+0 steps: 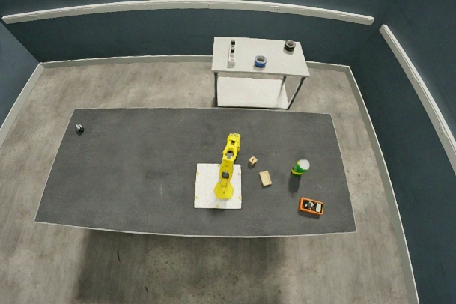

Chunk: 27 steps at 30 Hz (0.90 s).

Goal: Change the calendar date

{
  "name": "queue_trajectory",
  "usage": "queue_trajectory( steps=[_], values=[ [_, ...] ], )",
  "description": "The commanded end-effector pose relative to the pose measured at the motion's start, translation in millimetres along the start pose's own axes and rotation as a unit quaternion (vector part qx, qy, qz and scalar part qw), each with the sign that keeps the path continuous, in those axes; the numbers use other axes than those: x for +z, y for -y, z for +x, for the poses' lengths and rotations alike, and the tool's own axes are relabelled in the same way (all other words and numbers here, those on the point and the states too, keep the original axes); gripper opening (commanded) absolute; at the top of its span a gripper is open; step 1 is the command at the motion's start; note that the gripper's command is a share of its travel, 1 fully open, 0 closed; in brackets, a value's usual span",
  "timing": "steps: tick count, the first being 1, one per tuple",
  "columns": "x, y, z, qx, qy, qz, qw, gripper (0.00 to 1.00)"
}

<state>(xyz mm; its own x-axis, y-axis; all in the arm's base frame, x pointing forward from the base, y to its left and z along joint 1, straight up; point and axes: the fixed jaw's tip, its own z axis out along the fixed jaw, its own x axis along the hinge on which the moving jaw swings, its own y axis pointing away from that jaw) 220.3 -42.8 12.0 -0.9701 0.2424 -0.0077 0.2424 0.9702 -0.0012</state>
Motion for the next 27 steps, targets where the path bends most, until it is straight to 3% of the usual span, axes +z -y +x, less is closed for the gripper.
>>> queue_trajectory(
  steps=[1, 14, 27],
  values=[
    [4.7, 1.4, 4.5, -0.003, -0.012, -0.001, 1.0, 0.21],
    [4.7, 1.5, 4.5, -0.003, -0.012, -0.001, 1.0, 0.2],
    [4.7, 1.5, 4.5, -0.003, -0.012, -0.001, 1.0, 0.08]
  ],
)
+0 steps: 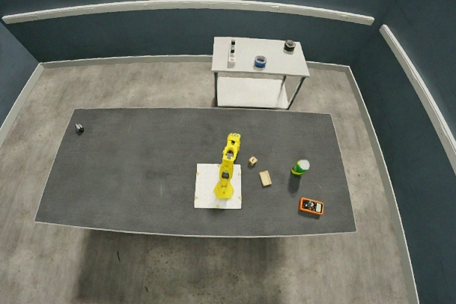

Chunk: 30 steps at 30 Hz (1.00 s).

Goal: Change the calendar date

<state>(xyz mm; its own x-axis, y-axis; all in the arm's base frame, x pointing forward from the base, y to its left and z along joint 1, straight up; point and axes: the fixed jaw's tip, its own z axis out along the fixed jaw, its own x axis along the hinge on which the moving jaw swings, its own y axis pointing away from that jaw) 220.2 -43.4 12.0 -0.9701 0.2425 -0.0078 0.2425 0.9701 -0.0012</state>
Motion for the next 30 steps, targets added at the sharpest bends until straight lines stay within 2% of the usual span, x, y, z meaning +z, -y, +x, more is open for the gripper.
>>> queue_trajectory(
  steps=[1, 8, 20, 24, 30],
  values=[
    [4.7, 1.0, 4.5, -0.003, -0.013, -0.001, 1.0, 0.07],
    [4.7, 1.0, 4.5, -0.003, -0.013, -0.001, 1.0, 0.01],
    [2.9, 0.9, 4.2, -0.003, -0.013, -0.001, 1.0, 0.0],
    [-3.3, 0.5, 3.2, -0.003, -0.013, -0.001, 1.0, 0.0],
    [-20.0, -0.4, 1.7, -0.003, -0.013, 0.0, 1.0, 0.0]
  ],
)
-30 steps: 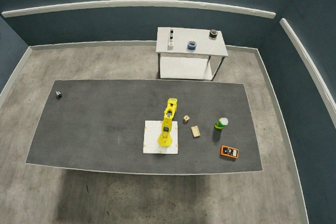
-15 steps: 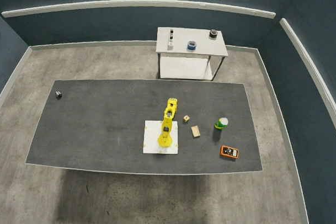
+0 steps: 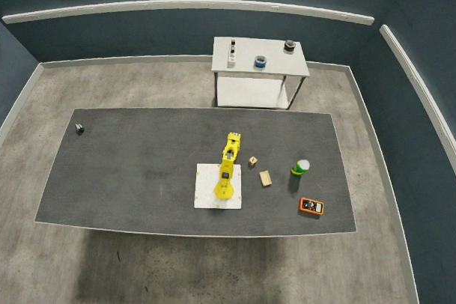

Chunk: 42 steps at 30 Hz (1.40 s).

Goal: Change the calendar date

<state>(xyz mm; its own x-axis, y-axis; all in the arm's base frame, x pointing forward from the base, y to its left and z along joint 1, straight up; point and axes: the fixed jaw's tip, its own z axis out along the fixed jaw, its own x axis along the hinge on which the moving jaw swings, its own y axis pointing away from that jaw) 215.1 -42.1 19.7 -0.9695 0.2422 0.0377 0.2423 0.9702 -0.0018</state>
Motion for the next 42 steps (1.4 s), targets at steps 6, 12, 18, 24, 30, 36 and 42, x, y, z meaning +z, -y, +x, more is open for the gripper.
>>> queue_trajectory(
  steps=[6, 12, 18, 24, 30, 36, 42],
  values=[
    [-24.5, -1.0, -2.3, -0.003, 0.01, -0.001, 1.0, 0.0],
    [-35.9, -1.5, -0.8, -0.003, 0.01, -0.001, 1.0, 0.0],
    [-37.7, -1.6, -0.5, -0.003, 0.01, -0.001, 1.0, 0.0],
    [-37.5, -1.6, -1.1, -0.002, 0.017, -0.001, 1.0, 0.0],
    [-36.2, -1.3, -3.8, -0.001, 0.063, -0.002, 0.998, 0.0],
    [-34.9, -1.0, -5.6, 0.001, 0.111, -0.003, 0.994, 0.0],
    [-33.0, -0.4, -6.0, 0.003, 0.178, -0.004, 0.984, 0.0]
  ],
)
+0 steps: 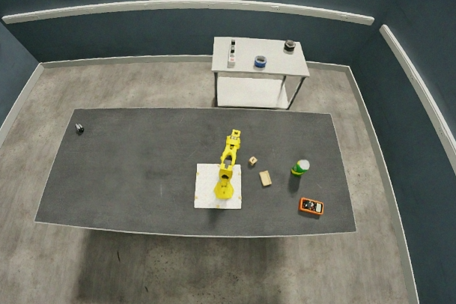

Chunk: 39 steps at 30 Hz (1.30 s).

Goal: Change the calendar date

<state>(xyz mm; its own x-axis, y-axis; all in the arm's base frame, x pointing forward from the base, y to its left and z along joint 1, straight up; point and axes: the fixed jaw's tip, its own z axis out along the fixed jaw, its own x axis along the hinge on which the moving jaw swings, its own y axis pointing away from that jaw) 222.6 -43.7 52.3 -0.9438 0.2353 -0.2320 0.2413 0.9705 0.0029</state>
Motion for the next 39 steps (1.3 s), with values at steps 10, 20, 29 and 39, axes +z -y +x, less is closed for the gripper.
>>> queue_trajectory(
  steps=[10, 20, 29, 39],
  values=[
    [0.6, 0.1, 1.2, 0.005, 0.076, -0.002, 0.997, 0.0],
    [1.9, 0.3, -0.5, 0.005, 0.108, -0.002, 0.994, 0.0],
    [3.4, 0.8, -3.2, 0.007, 0.185, -0.004, 0.983, 0.0],
    [2.0, 1.5, -3.2, 0.009, 0.265, -0.005, 0.964, 0.0]
  ],
)
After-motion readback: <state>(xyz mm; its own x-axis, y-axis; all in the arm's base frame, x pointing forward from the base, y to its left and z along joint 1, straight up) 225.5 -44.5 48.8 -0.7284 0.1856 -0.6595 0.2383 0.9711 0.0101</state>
